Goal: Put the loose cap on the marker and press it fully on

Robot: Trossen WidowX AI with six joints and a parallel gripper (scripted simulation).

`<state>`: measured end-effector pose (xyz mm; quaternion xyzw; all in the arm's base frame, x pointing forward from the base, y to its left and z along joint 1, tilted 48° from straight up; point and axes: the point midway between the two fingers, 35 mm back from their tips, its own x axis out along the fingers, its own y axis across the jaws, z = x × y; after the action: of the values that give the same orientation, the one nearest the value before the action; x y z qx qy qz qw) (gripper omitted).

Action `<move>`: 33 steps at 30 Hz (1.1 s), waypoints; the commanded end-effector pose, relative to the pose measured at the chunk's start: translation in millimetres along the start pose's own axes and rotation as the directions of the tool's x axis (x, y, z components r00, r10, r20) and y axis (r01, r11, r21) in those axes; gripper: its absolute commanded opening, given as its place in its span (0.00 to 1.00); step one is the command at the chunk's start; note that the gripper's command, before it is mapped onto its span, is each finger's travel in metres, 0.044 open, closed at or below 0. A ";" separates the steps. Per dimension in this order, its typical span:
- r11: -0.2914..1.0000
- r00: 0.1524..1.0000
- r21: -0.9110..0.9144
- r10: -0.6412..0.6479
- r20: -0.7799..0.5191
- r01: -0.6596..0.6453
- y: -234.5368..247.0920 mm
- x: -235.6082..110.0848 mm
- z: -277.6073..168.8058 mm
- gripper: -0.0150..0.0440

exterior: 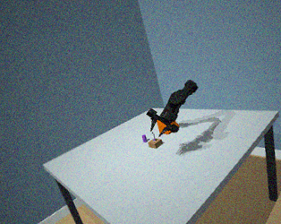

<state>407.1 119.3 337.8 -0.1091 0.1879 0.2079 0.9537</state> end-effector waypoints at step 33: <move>0.297 0.524 0.906 0.743 -0.418 0.302 -66.1 -80.4 -403.7 0.66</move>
<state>246.5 -87.0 12.8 0.3951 0.6982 0.1348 0.5816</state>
